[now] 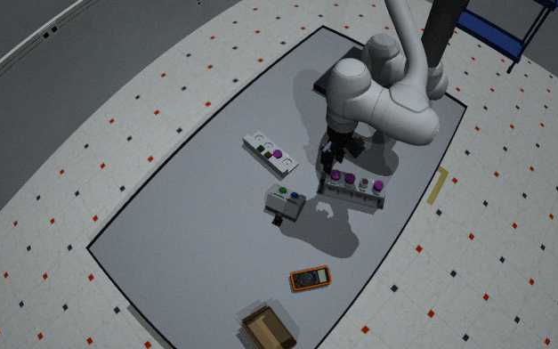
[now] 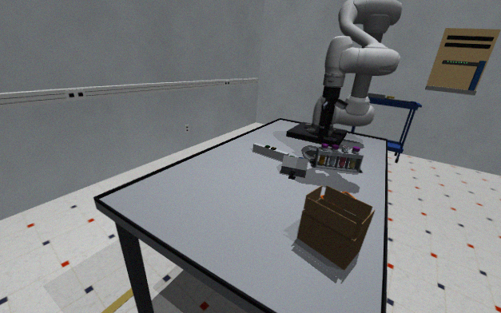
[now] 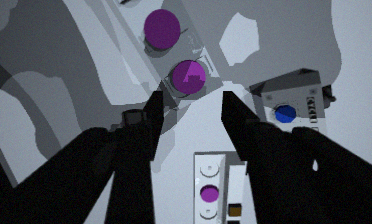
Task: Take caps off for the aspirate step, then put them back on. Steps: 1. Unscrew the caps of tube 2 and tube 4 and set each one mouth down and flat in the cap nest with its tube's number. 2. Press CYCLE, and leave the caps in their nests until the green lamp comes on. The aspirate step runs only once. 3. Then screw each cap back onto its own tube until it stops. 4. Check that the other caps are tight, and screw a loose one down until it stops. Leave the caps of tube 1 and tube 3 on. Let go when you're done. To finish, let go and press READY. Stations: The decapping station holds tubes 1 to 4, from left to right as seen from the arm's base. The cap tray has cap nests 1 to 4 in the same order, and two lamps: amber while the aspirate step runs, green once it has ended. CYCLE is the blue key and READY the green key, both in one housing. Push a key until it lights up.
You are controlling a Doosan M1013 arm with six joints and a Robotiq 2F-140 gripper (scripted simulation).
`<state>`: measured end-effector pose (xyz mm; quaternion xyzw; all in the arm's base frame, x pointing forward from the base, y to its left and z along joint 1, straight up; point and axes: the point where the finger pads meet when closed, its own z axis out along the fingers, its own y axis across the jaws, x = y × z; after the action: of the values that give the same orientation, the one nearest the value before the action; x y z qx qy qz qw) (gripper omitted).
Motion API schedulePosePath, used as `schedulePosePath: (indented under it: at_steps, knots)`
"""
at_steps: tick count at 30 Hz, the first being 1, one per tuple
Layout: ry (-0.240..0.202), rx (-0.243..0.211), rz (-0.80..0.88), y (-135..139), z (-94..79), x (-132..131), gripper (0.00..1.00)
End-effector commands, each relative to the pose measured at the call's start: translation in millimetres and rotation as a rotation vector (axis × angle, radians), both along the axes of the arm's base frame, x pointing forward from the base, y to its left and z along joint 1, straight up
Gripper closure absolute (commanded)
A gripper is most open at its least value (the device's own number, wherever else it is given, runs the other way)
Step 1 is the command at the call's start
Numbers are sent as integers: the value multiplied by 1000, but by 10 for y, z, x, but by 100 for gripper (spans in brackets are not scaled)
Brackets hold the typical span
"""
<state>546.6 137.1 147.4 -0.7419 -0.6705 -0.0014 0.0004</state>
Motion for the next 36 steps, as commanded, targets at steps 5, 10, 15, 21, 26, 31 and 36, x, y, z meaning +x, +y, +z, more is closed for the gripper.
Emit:
schedulePosePath:
  at_steps: [5,10,15,21,26,31,36]
  knots:
    - [0,-5,-4,194,5,-2,59]
    - [0,-5,-4,194,-85,-2,59]
    - [0,-5,-4,194,-205,-2,59]
    - [0,-5,-4,194,-350,-2,59]
    - [0,-5,-4,194,-350,-2,59]
    - [0,-5,-4,193,-370,-2,59]
    - [0,-5,-4,193,-385,-1,59]
